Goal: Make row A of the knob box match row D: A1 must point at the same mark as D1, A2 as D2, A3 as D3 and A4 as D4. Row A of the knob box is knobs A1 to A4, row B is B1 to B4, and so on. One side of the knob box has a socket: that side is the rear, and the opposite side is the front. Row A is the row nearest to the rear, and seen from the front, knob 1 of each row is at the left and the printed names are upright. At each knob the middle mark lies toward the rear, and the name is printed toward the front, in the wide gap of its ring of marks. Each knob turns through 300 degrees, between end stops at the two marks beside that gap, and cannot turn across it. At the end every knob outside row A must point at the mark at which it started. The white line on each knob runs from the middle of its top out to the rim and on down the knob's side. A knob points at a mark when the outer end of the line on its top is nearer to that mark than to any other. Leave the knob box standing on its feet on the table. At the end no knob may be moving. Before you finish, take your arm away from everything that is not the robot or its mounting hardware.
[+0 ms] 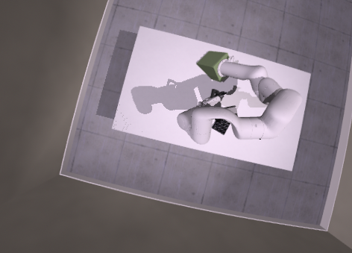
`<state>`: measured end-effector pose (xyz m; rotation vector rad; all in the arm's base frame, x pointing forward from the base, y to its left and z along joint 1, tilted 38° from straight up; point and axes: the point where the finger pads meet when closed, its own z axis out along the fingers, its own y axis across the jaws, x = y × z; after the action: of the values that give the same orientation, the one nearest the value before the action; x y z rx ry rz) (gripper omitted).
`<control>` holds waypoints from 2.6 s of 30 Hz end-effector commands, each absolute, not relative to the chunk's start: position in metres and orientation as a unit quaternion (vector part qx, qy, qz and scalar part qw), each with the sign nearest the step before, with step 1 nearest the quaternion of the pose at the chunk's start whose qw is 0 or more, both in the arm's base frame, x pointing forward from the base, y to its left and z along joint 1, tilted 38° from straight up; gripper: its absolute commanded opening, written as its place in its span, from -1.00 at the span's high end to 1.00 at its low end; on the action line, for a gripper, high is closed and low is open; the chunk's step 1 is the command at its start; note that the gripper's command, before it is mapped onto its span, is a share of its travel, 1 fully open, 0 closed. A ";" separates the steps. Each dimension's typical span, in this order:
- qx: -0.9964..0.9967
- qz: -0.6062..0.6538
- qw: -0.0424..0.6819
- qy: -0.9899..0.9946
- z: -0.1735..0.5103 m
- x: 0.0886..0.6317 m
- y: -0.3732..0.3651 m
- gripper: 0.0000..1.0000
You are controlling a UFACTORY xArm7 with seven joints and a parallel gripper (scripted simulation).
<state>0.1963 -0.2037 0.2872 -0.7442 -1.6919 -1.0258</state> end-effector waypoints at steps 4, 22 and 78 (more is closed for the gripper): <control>-0.308 -0.422 0.490 -0.698 0.288 0.196 -0.205 -1.00; -0.312 -0.419 0.489 -0.699 0.287 0.196 -0.204 -1.00; -0.541 -0.242 0.442 -0.673 0.218 0.285 -0.123 -1.00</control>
<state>0.2790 -0.1283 0.2197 -1.3045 -1.6769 -0.6174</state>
